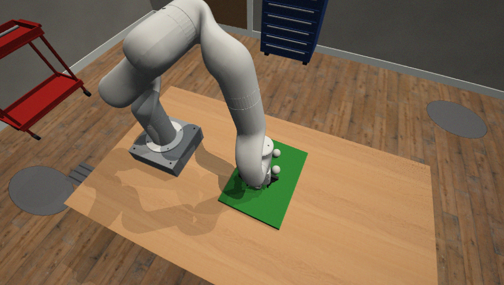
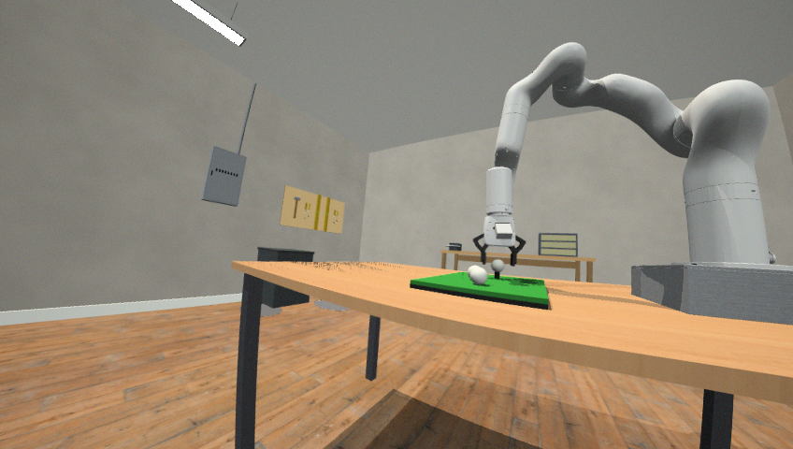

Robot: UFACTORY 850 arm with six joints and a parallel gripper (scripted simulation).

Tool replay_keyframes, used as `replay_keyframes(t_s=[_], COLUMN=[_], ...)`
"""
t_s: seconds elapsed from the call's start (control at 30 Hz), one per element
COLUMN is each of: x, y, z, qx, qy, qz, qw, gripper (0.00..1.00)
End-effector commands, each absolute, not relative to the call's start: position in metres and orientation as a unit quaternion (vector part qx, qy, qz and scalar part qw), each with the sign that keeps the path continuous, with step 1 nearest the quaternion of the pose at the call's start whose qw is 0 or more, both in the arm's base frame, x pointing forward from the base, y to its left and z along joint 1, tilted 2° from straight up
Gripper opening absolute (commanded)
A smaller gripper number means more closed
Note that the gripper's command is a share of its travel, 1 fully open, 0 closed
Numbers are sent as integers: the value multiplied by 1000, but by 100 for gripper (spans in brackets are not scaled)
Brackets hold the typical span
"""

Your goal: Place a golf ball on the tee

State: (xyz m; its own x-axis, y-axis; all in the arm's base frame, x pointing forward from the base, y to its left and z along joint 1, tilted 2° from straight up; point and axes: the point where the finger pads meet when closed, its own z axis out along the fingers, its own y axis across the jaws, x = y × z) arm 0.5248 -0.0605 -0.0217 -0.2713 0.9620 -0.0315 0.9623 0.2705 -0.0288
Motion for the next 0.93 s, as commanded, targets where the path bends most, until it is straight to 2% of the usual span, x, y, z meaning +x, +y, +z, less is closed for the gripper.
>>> replay_keyframes(t_s=[0.0, 0.1, 0.9], x=[527, 526, 526], y=[-57, -56, -56], z=[49, 67, 67], qx=[604, 604, 604], qy=[797, 797, 797], qz=[-19, -19, -19], qw=[5, 5, 5], gripper=[100, 100, 100])
